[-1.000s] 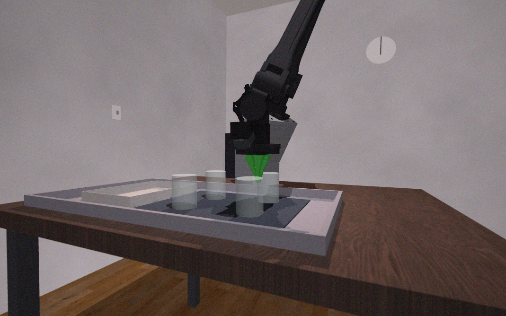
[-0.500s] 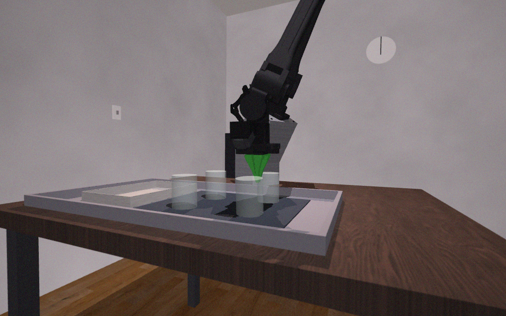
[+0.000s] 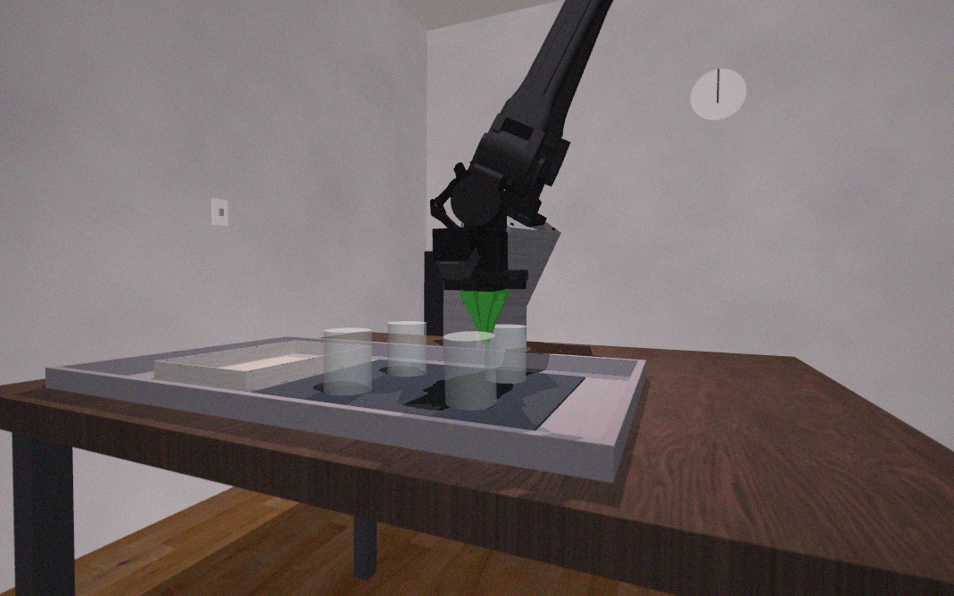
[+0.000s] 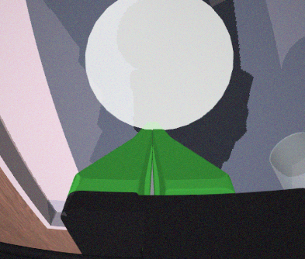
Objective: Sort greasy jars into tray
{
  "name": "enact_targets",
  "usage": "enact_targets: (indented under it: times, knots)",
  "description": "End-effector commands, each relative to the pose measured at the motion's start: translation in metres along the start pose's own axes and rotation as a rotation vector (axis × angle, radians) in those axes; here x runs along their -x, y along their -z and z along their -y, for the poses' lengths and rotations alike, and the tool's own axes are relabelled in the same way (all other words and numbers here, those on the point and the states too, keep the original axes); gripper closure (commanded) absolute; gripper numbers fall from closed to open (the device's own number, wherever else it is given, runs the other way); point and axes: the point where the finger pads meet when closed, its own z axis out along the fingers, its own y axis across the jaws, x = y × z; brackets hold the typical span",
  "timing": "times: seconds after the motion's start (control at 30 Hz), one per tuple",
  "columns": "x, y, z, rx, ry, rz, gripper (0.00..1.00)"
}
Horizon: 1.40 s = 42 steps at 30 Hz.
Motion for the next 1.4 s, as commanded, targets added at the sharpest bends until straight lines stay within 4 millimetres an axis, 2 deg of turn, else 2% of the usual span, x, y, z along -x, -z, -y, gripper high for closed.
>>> enact_targets:
  times: [0.0,0.63,1.07,1.37]
  knots:
    - [0.035,0.000,-0.002,0.008,0.022,0.053,1.00]
    - [0.037,0.001,-0.003,0.008,0.022,0.053,1.00]
    - [0.003,-0.001,-0.002,0.008,0.022,0.053,1.00]
    - [-0.010,-0.002,-0.001,0.008,0.022,0.053,1.00]
